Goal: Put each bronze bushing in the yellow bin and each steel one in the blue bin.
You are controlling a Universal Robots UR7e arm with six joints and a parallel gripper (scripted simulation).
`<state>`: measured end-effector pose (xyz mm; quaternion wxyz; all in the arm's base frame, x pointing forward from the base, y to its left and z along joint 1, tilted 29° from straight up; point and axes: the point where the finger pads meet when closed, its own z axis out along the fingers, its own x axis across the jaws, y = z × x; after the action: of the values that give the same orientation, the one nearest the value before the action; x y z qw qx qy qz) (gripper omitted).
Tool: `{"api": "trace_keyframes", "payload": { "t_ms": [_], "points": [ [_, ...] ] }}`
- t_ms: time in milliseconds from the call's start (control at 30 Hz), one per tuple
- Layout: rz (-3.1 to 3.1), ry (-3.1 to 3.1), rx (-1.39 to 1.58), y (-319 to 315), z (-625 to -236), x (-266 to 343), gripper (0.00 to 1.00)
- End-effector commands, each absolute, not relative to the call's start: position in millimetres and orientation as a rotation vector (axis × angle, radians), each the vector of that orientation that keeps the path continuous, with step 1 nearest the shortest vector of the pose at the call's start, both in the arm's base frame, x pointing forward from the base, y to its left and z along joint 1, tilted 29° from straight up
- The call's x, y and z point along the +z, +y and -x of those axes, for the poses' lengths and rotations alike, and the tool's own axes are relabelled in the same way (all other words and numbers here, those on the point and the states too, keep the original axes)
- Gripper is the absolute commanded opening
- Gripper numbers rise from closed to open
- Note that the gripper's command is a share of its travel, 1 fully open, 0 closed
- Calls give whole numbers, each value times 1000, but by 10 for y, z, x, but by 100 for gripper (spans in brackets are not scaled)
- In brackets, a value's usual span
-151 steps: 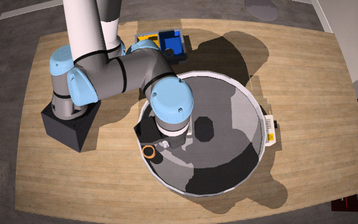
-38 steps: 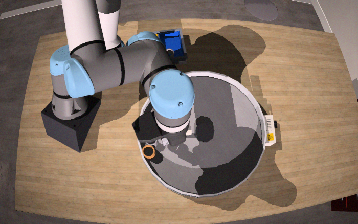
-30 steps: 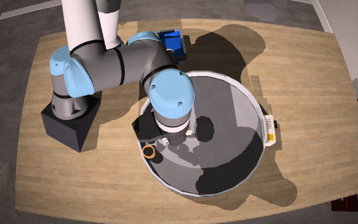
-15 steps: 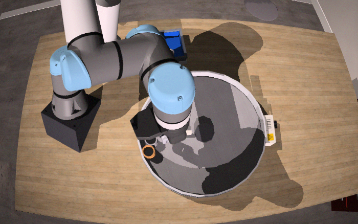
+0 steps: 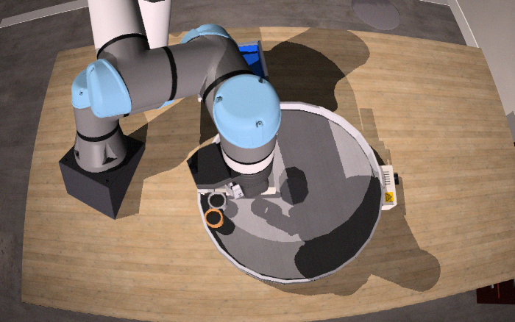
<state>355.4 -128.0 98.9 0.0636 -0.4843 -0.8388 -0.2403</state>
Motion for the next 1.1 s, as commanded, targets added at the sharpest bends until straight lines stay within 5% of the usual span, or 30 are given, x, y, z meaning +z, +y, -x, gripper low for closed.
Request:
{"api": "trace_keyframes", "payload": {
  "t_ms": [0, 1067],
  "points": [
    [1481, -2516, -725, -909, -3489, 1168, 0],
    [1539, -2470, -717, 128, -3314, 1704, 0]
  ]
}}
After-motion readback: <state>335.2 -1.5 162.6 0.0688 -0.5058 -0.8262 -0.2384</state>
